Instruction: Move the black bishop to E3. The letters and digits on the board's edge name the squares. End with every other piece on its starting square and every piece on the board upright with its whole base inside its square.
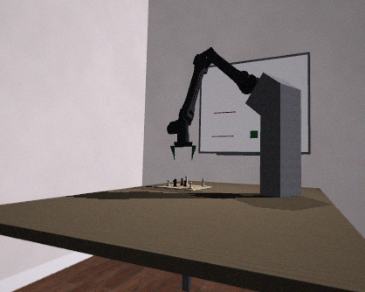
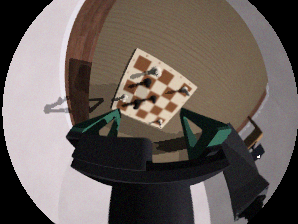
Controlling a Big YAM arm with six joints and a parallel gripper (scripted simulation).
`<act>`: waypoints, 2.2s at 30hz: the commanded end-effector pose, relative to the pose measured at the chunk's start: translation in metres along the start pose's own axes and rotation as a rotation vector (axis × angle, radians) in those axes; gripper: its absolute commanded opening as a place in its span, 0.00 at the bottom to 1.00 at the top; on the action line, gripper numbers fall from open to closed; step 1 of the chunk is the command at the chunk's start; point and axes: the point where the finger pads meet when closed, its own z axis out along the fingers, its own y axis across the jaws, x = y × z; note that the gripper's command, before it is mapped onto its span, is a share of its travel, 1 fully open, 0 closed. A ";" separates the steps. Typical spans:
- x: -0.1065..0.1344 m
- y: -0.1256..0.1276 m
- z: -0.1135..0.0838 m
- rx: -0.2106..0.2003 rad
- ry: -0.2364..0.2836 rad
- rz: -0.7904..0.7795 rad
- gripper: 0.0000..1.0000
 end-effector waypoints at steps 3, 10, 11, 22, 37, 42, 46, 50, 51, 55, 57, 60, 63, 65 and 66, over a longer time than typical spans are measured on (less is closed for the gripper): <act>-0.009 0.004 0.005 -0.015 -0.017 -0.327 1.00; -0.006 0.001 0.015 -0.004 -0.012 -0.695 1.00; -0.005 0.000 0.017 -0.001 -0.010 -0.744 1.00; -0.012 0.006 0.021 0.012 -0.007 -1.261 1.00; -0.009 0.003 0.035 0.021 0.003 -1.944 1.00; -0.010 0.004 0.034 0.020 -0.004 -2.212 1.00; -0.009 0.003 0.035 0.016 -0.017 -2.408 1.00; -0.009 0.003 0.035 0.011 -0.044 -2.567 0.36; -0.009 0.003 0.035 0.011 -0.044 -2.567 0.36; -0.009 0.003 0.035 0.011 -0.044 -2.568 0.36; -0.002 0.009 0.033 -0.002 -0.054 -2.578 0.36; -0.003 0.010 0.033 0.001 -0.056 -2.577 0.36; -0.003 0.010 0.033 0.000 -0.054 -2.578 0.36; -0.003 0.010 0.033 -0.001 -0.053 -2.578 0.36; -0.003 0.010 0.033 -0.001 -0.053 -2.578 0.36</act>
